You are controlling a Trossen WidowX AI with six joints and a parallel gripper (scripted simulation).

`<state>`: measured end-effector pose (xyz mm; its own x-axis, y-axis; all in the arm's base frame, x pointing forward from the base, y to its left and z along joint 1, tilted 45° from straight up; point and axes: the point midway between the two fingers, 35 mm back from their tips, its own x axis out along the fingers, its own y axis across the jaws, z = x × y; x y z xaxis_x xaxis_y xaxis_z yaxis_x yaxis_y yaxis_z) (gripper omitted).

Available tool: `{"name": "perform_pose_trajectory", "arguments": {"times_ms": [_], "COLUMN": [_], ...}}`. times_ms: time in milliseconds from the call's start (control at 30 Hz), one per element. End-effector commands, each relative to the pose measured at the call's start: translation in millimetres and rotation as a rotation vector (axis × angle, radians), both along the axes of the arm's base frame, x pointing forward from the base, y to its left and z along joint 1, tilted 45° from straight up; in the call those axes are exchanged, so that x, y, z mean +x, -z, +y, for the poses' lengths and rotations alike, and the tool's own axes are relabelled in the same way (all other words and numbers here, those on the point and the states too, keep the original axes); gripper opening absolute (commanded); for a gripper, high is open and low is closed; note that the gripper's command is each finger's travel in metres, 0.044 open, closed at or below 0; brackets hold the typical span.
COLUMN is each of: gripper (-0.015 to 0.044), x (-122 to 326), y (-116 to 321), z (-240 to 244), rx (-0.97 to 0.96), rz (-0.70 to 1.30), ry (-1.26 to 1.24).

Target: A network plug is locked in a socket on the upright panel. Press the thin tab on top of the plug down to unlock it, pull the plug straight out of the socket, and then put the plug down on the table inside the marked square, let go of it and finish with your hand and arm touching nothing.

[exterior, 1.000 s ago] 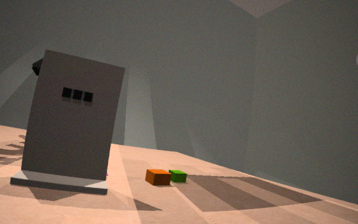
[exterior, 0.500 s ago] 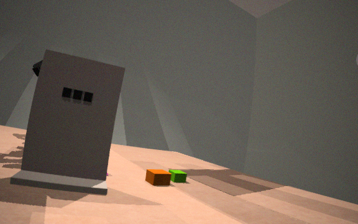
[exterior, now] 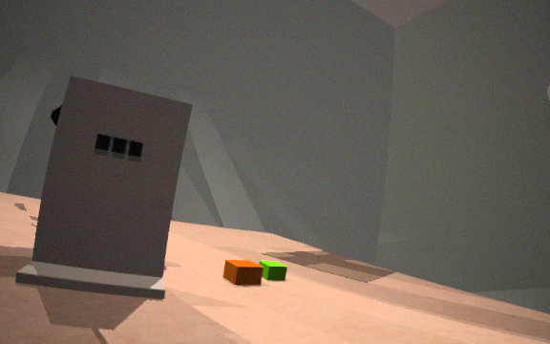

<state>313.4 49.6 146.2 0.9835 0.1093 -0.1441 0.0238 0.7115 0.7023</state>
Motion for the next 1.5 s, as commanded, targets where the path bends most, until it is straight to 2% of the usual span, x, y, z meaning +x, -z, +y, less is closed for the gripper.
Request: {"name": "perform_pose_trajectory", "arguments": {"times_ms": [0,400,967,1467], "gripper": [0.0000,0.0000,0.0000,0.0000], "x": [-2.9,-13.3,-6.9,-18.8], "y": [-6.7,-19.9,43.6,83.6], "z": [5.8,18.0,1.7,-17.7], "rx": [0.005,0.008,0.100,0.076], "rz": [-0.001,0.003,0.325,0.487], "ry": [0.002,0.005,0.286,0.581]}}
